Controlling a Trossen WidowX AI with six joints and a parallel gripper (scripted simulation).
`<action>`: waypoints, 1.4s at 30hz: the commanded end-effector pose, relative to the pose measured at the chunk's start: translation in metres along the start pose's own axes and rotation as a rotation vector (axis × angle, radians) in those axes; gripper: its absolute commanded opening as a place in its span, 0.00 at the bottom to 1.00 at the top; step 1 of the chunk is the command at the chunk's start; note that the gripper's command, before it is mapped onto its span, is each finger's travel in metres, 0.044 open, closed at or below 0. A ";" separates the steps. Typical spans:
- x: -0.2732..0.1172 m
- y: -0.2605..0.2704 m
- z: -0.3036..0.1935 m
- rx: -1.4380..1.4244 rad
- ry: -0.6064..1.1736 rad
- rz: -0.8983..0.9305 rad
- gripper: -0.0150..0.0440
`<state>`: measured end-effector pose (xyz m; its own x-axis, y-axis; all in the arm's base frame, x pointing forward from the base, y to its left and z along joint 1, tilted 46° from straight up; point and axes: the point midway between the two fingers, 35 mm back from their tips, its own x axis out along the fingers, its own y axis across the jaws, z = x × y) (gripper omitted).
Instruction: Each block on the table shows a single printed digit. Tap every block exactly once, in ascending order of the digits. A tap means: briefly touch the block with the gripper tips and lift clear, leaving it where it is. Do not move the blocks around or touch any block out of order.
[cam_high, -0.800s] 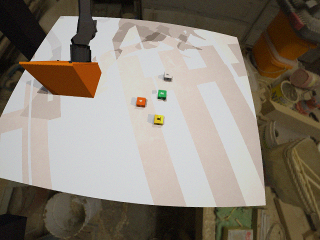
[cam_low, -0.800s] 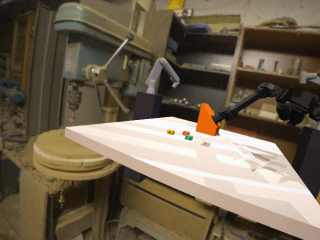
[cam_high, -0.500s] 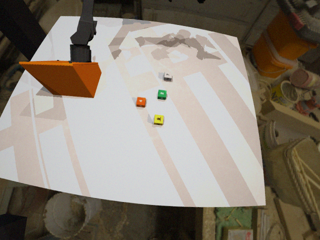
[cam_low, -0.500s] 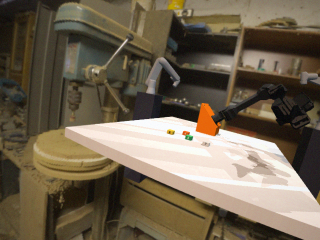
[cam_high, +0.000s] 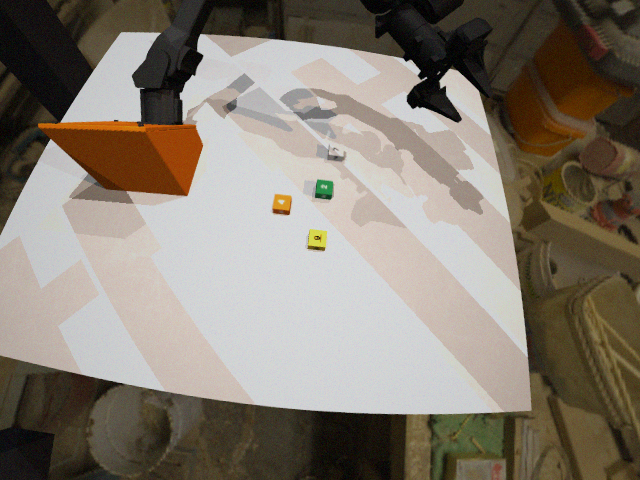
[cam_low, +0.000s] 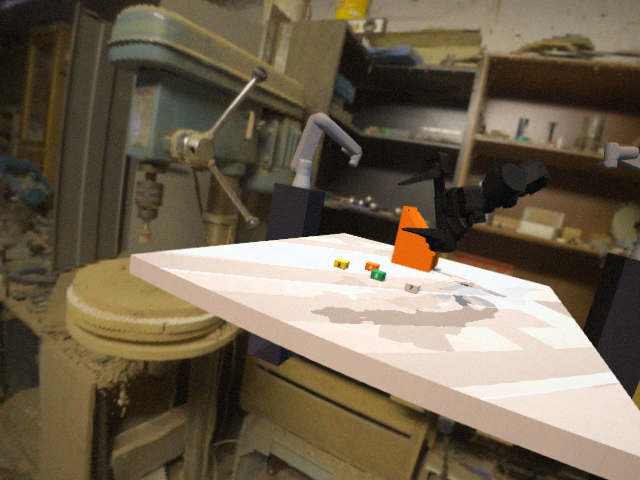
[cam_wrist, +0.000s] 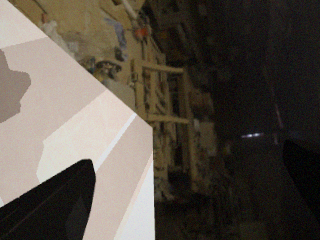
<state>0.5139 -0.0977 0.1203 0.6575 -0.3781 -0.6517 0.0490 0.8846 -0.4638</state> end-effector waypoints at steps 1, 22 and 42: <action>0.036 -0.005 -0.065 -0.045 0.196 0.170 0.93; 0.012 -0.006 -0.302 0.515 0.620 1.184 0.93; 0.012 -0.006 -0.302 0.515 0.620 1.184 0.93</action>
<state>0.2934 -0.1900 -0.0668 0.0781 0.6999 -0.7099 0.0679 0.7067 0.7042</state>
